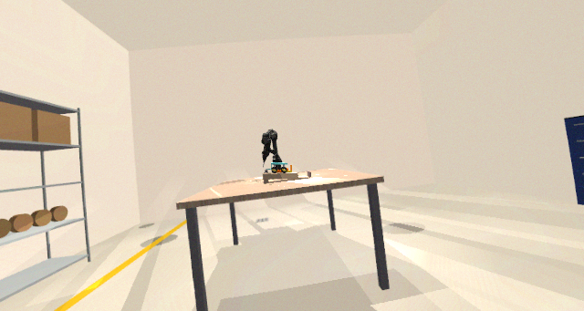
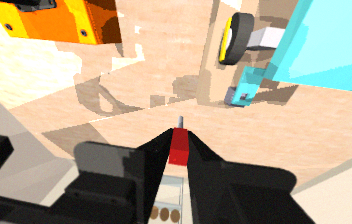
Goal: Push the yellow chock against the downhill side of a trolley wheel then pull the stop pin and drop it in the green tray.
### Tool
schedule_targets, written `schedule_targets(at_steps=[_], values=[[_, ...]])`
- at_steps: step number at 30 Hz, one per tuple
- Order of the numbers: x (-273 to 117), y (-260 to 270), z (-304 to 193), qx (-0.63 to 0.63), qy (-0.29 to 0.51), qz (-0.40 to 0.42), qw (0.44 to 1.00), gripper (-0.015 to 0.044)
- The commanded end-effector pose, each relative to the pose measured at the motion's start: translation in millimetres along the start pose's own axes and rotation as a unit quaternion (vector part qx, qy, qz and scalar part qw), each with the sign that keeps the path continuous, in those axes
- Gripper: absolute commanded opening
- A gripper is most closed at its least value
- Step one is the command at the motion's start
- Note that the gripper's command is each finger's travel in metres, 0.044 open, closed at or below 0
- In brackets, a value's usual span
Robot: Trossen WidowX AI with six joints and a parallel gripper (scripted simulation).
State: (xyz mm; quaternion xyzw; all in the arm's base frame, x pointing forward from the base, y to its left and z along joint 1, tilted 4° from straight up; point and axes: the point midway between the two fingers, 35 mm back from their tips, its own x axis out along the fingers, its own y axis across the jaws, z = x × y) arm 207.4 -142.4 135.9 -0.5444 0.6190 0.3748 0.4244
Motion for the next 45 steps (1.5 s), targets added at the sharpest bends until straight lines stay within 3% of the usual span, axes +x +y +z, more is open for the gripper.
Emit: schedule_targets(at_steps=[1, 45], values=[[-1.3, 1.1, 8.0, 0.000, -0.002, -0.001, 1.000, 0.0000], [-27.7, -1.0, 170.5, 0.000, -0.008, -0.001, 1.000, 0.0000]])
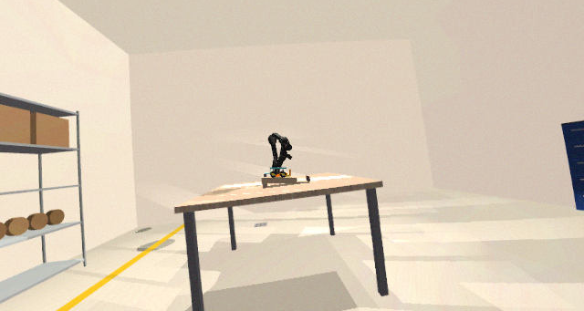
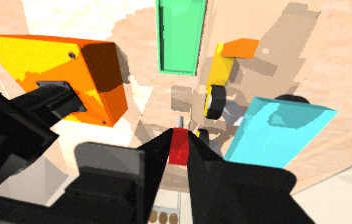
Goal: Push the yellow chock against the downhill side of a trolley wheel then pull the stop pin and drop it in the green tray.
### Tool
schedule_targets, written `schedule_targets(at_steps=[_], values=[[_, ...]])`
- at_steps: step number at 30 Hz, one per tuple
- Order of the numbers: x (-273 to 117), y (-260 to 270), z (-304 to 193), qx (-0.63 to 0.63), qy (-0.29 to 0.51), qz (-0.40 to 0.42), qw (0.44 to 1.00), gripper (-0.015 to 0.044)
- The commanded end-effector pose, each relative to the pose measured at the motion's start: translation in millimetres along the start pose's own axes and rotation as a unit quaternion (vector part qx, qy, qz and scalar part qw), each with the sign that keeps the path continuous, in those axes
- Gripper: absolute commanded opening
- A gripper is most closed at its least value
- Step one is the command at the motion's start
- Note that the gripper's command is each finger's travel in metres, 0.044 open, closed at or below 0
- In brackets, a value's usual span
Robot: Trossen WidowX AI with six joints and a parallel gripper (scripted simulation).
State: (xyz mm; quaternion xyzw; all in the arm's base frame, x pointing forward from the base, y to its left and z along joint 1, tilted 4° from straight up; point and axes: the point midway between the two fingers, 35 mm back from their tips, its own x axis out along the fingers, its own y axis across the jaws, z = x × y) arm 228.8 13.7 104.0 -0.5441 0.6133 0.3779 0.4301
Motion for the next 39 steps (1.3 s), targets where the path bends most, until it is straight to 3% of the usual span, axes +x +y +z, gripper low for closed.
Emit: schedule_targets(at_steps=[1, 22, 39], values=[[-1.3, 0.6, 15.8, 0.001, -0.001, 0.003, 1.000, 0.0000], [-8.5, 4.3, 84.8, -0.002, -0.004, 0.003, 1.000, 0.0000], [-7.8, 5.3, 81.5, -0.245, -0.046, -0.019, 0.968, 0.0000]])
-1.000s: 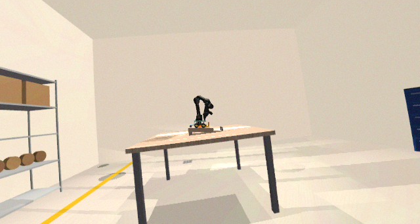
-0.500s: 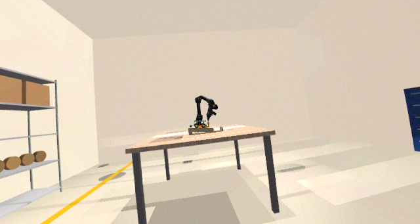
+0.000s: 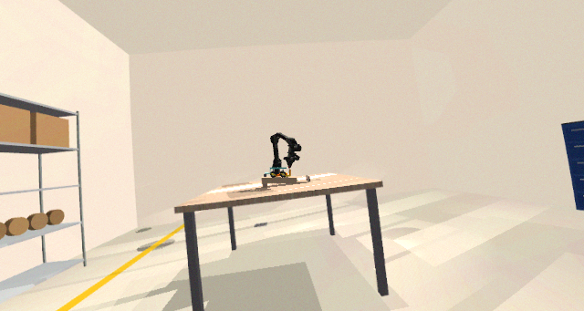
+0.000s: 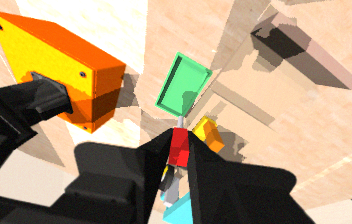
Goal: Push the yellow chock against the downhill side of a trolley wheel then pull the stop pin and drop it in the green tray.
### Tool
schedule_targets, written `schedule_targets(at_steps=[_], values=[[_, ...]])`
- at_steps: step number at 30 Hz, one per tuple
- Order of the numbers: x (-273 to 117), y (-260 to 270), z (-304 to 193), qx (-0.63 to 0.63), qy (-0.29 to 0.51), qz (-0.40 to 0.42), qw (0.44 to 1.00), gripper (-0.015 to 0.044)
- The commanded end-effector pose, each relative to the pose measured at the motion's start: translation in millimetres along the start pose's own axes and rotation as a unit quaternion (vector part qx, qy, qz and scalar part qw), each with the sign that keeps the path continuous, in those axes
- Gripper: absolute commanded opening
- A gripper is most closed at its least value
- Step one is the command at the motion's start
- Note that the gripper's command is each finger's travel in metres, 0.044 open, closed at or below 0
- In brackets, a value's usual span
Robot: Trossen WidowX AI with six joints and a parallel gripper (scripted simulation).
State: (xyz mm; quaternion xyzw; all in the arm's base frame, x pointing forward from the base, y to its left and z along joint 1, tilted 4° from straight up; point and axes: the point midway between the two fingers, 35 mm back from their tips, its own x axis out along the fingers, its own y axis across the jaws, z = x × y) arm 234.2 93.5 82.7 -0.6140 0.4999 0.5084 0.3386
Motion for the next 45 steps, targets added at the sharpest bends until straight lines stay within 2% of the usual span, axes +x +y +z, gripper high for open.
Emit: schedule_targets(at_steps=[1, 17, 34, 45], values=[[-0.4, 1.2, -0.6, -0.058, -0.011, -0.007, 0.998, 0.0000], [0.2, 2.3, -3.6, -0.295, -0.045, -0.035, 0.954, 0.0000], [0.0, 2.7, -6.7, -0.527, -0.064, -0.081, 0.844, 0.0000], [3.4, 5.1, -5.1, -0.548, -0.064, -0.087, 0.829, 0.0000]])
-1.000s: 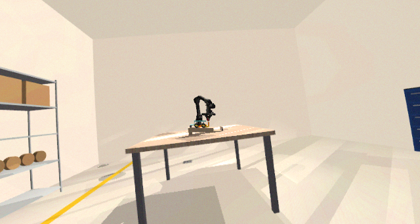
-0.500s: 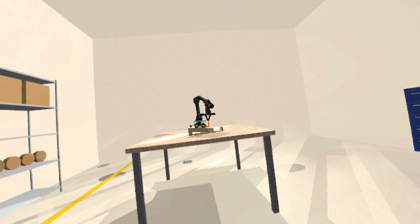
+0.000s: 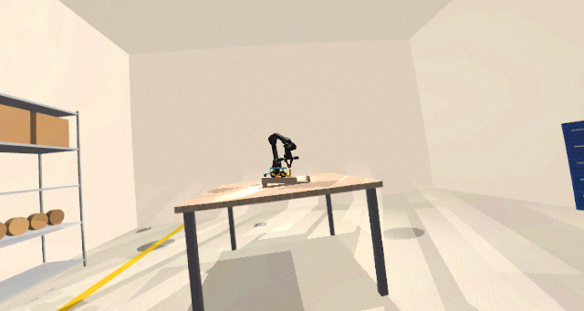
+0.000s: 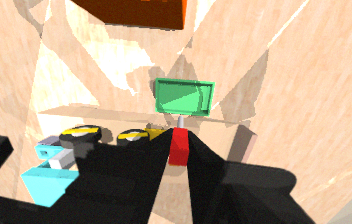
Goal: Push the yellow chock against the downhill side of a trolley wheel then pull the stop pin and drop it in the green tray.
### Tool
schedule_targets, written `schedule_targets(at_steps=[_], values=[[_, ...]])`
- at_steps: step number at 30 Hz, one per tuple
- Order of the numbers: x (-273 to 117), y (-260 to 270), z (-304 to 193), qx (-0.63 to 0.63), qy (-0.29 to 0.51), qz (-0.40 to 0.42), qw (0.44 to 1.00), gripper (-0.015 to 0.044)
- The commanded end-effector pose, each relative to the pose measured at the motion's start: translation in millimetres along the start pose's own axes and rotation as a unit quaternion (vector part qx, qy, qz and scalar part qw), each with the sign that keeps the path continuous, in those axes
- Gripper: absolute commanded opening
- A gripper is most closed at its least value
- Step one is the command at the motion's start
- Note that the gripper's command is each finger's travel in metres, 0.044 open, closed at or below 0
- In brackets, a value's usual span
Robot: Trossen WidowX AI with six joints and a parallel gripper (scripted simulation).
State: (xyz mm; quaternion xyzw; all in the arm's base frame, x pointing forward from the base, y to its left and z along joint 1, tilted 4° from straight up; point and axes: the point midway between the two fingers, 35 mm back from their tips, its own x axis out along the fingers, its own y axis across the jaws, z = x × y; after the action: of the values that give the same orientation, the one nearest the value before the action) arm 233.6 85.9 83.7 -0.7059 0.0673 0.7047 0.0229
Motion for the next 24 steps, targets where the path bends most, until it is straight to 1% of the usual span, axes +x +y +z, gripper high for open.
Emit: schedule_targets(at_steps=[1, 6, 11, 19, 24], values=[[5.2, -0.4, 5.2, -0.009, -0.002, -0.003, 1.000, 0.0000], [18.5, -0.2, 16.3, -0.023, -0.004, -0.005, 1.000, 0.0000], [19.4, -0.2, 16.7, -0.024, -0.004, -0.007, 1.000, 0.0000], [39.3, -6.0, 16.2, -0.023, -0.007, -0.077, 0.997, 0.0000], [55.1, -13.5, 16.3, -0.023, -0.006, -0.092, 0.996, 0.0000]])
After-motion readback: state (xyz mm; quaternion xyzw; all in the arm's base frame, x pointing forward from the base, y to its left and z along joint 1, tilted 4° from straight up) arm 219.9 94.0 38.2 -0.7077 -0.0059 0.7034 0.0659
